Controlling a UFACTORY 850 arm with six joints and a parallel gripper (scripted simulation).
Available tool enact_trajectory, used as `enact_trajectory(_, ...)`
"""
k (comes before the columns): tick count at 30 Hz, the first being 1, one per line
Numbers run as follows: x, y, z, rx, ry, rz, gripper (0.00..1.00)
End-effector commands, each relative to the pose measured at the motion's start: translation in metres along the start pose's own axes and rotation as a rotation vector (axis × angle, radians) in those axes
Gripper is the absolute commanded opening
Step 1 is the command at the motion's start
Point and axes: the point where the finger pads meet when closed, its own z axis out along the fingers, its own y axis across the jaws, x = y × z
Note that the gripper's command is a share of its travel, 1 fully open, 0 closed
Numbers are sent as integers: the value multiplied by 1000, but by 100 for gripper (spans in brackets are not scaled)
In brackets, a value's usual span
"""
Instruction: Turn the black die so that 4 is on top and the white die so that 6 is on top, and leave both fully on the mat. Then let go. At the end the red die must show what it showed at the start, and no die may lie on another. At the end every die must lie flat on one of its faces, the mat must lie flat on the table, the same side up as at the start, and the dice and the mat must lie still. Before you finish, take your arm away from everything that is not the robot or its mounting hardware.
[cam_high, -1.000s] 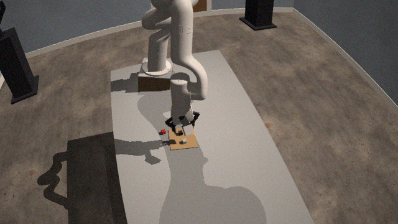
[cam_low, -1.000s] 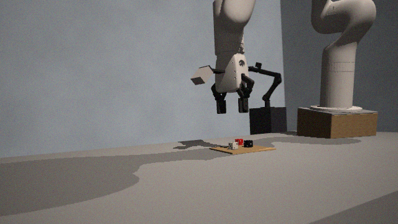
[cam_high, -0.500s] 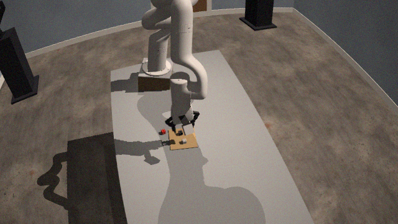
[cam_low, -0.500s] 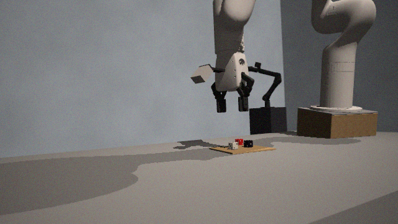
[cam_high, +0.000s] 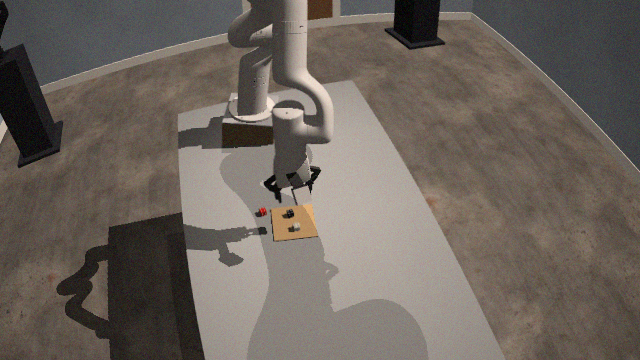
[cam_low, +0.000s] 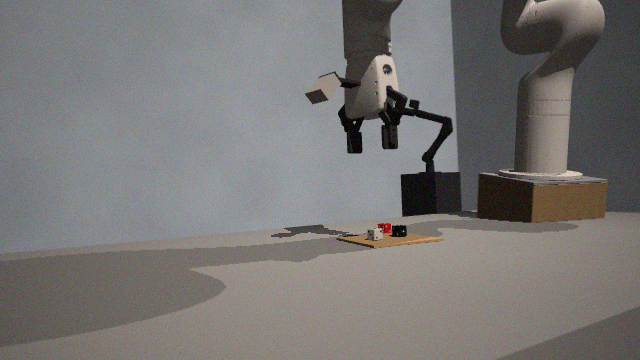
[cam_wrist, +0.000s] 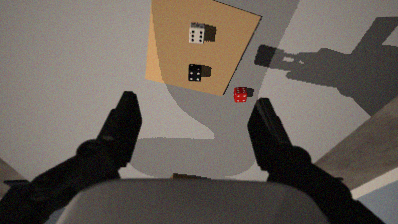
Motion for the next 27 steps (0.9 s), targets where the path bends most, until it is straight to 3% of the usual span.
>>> enact_trajectory(1, 1, 0, -19, 0, 1, 0, 100)
enact_trajectory(6, 1, 0, -29, 0, 1, 0, 100)
enact_trajectory(27, 1, 0, -29, 0, 1, 0, 100)
